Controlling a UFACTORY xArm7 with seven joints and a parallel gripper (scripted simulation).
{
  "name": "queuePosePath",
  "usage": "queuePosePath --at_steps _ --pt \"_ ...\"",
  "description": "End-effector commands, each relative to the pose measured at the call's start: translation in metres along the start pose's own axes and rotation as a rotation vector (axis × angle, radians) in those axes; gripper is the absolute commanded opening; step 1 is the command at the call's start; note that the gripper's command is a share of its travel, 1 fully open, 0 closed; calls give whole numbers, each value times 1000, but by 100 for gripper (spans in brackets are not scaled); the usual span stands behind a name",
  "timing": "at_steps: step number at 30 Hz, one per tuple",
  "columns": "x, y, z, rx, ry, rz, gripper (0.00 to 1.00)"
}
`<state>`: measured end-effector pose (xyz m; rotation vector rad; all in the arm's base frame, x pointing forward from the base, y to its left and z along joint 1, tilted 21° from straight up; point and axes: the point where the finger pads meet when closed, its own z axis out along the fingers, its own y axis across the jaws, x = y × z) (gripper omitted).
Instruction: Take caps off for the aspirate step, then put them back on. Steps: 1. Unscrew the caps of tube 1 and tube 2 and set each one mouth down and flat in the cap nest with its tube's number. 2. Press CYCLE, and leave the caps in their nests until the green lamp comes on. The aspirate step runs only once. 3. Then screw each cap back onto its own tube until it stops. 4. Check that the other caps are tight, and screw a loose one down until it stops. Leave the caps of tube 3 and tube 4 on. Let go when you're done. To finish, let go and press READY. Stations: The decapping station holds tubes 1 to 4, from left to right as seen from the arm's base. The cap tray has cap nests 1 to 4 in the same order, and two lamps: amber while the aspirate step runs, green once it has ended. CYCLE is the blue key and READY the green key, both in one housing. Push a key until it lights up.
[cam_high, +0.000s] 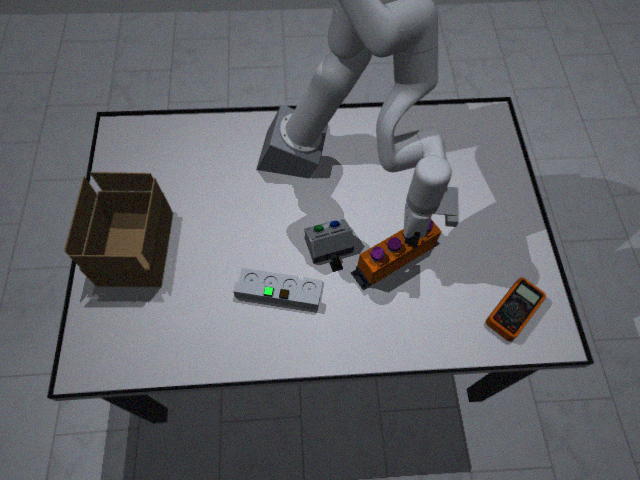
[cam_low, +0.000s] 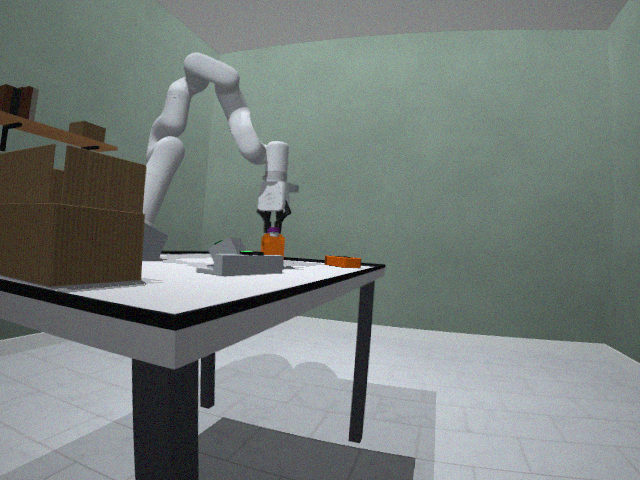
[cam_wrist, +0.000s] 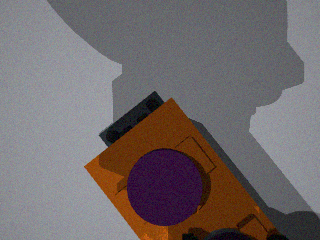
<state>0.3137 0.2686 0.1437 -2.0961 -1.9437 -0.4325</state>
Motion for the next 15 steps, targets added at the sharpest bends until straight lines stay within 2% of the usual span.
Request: queuePosePath --at_steps 1,2,15 --pt "0 1 -1 -12 -17 35 0" --pt "0 1 -1 -12 -17 35 46" --pt "0 1 -4 -12 -17 35 46"
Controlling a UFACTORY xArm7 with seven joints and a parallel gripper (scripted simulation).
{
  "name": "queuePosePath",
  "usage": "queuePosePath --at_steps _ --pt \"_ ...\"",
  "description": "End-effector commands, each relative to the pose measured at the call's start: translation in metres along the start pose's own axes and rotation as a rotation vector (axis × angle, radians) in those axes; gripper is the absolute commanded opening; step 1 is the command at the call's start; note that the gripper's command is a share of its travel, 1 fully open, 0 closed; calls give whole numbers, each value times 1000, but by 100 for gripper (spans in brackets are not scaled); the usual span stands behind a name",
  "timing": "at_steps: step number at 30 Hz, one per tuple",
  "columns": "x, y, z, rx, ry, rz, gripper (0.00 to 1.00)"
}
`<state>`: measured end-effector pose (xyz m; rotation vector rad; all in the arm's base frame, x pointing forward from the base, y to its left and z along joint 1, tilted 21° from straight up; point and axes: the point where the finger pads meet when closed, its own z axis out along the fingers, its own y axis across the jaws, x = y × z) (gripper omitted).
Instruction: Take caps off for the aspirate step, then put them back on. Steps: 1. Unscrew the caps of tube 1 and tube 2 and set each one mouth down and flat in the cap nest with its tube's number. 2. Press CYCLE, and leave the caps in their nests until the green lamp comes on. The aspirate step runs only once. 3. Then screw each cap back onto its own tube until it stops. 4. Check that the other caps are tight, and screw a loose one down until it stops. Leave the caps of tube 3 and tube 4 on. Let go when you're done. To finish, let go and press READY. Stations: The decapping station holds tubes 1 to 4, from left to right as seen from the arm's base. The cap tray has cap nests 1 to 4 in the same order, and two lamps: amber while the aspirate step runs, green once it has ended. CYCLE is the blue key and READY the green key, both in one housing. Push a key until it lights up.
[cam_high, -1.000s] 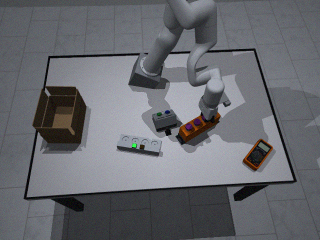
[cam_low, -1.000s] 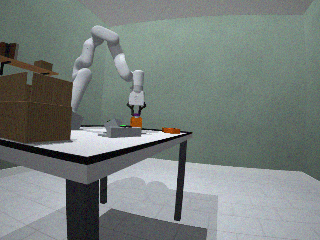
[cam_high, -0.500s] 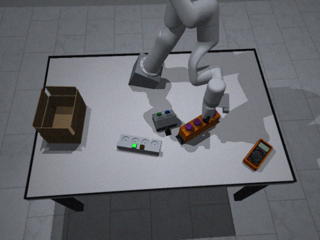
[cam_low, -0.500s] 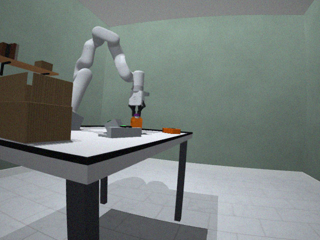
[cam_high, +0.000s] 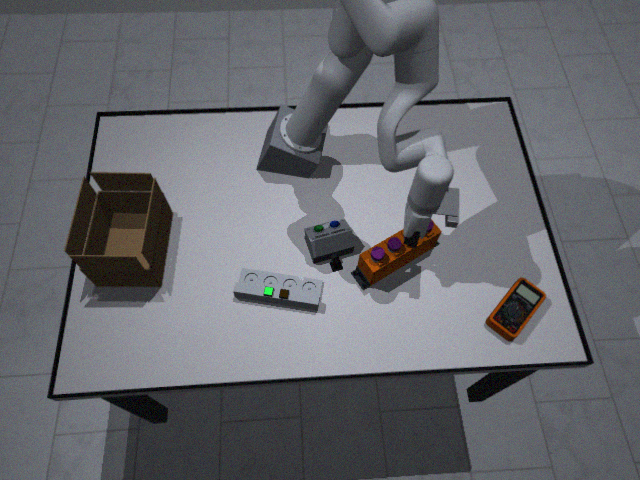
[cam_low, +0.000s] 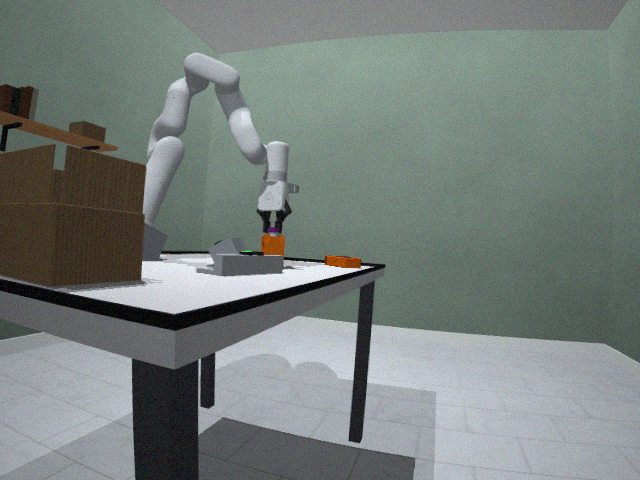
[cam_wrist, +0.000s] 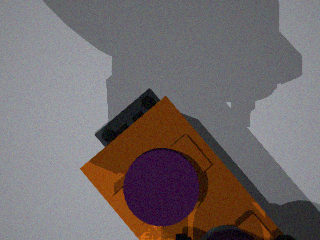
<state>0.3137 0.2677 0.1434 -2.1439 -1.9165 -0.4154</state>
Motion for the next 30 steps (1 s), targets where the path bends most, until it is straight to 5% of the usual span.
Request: queuePosePath --at_steps 1,16,21,30 --pt "1 1 -7 -3 3 1 46" --pt "1 1 -46 -4 3 0 46" --pt "1 1 -47 -4 3 0 46" --pt "-34 31 -47 -5 1 -438 46"
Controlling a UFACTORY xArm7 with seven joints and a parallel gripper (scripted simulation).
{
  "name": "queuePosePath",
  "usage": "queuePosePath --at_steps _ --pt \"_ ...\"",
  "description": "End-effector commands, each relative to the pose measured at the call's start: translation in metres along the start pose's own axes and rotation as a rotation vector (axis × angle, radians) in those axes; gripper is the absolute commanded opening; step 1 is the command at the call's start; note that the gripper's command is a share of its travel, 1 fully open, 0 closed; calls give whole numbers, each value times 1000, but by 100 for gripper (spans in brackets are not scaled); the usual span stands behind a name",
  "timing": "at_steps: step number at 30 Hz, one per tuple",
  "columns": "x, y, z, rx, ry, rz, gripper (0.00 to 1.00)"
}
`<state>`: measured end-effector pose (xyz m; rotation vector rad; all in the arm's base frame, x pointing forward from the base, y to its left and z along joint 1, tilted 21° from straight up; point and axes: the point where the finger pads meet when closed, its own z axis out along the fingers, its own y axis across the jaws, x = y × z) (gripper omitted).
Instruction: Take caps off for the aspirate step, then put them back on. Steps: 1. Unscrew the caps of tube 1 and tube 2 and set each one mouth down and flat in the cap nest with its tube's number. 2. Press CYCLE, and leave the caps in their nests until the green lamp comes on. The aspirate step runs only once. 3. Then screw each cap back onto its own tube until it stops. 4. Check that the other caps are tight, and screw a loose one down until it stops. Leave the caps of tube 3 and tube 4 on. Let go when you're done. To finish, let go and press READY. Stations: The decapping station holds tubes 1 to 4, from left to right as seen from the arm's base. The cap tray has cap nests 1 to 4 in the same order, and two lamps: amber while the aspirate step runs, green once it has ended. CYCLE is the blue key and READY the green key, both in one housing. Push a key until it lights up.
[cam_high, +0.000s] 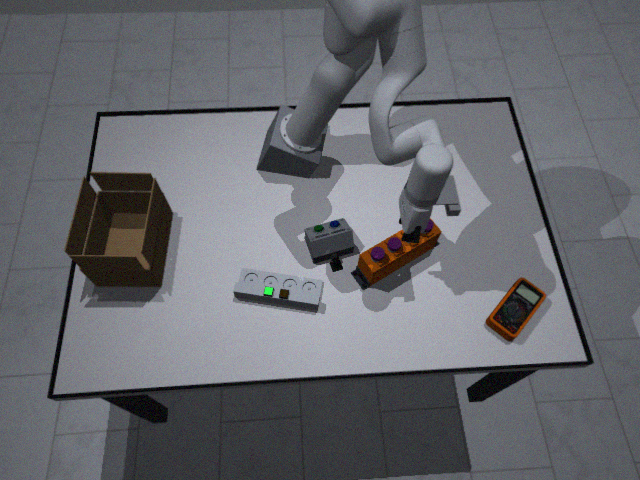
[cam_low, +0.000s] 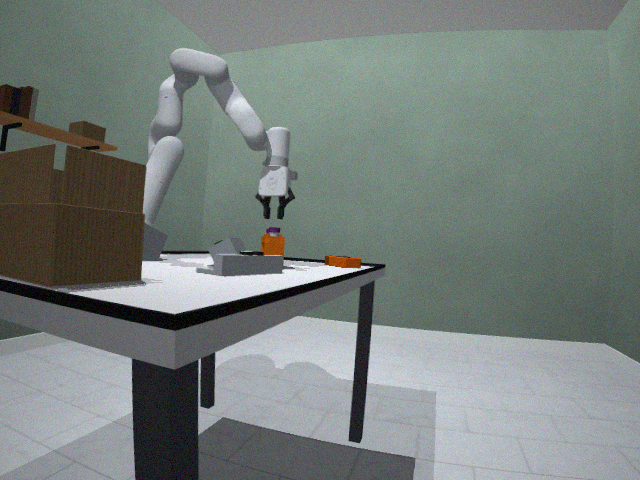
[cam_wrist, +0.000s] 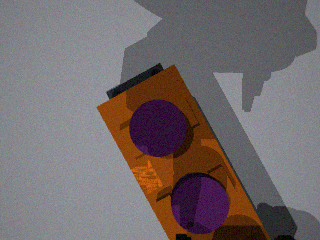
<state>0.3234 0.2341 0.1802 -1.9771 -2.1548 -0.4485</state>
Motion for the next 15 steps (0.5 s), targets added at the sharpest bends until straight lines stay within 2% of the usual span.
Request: queuePosePath --at_steps 1,9,11,12,15 --pt "-23 15 -1 4 22 -278 46" --pt "-26 17 -1 0 21 -619 46" --pt "-26 17 -1 0 21 -619 46" --pt "-26 17 -1 0 24 -722 46" --pt "-26 17 -1 0 24 -754 46"
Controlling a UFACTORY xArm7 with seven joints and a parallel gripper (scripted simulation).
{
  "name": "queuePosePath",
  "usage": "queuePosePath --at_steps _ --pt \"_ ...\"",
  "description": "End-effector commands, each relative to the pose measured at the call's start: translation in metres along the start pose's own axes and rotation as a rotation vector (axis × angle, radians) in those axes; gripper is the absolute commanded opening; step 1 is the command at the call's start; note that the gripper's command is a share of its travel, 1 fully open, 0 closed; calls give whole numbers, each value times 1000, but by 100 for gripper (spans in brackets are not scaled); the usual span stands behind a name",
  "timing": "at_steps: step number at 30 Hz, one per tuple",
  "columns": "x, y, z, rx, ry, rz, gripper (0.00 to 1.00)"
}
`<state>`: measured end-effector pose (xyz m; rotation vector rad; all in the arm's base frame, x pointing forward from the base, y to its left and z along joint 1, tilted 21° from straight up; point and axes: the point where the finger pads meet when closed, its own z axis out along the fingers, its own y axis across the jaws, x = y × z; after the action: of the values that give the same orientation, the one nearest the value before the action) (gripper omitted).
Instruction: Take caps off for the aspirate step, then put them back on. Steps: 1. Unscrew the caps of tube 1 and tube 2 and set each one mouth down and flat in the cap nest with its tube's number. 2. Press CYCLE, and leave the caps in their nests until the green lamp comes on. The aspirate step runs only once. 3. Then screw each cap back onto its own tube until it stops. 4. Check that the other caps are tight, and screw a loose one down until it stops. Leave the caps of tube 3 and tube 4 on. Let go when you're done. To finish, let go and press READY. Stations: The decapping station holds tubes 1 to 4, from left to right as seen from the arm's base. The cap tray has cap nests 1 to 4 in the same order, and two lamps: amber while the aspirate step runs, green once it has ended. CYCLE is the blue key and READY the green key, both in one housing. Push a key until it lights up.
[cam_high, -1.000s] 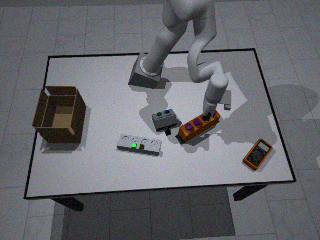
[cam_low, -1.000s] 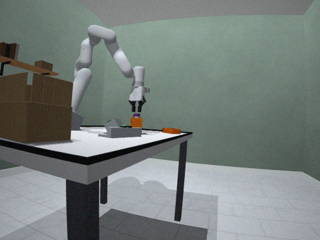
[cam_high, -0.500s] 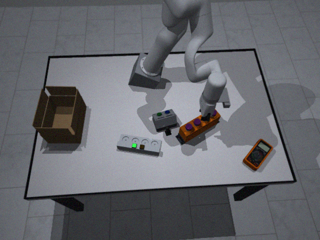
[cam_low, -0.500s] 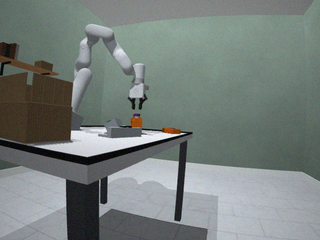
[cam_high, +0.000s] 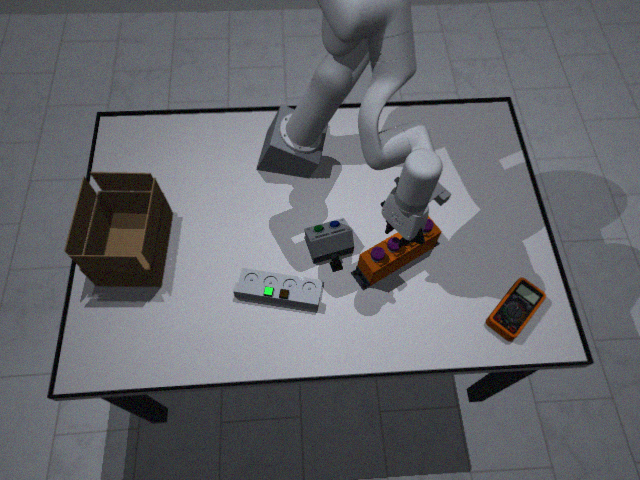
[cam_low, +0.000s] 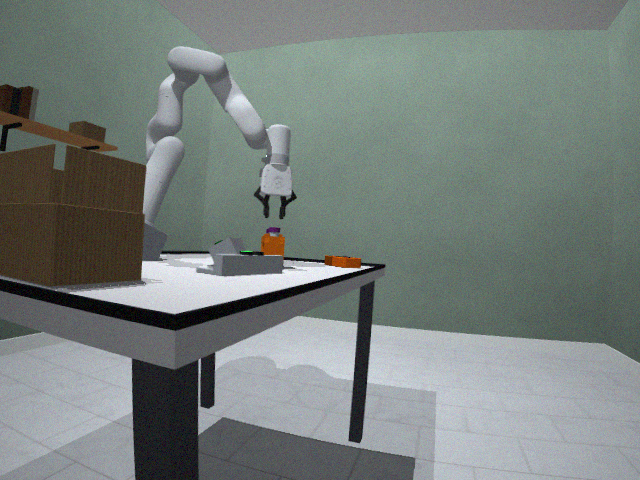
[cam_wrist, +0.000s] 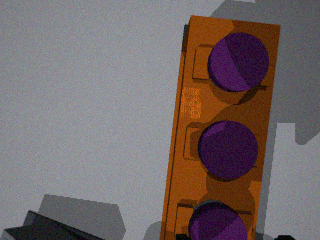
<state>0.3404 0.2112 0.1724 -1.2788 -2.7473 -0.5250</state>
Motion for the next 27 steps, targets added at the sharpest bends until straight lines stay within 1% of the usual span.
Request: queuePosePath --at_steps 1,5,11,13,19,27 --pt "-1 2 -2 -3 39 -137 46" --pt "-1 2 -2 -3 39 -137 46" --pt "0 2 16 -3 39 -137 46" --pt "0 2 16 -3 39 -137 46" --pt "0 2 34 -3 39 -137 46" --pt "0 2 34 -3 39 -137 46"
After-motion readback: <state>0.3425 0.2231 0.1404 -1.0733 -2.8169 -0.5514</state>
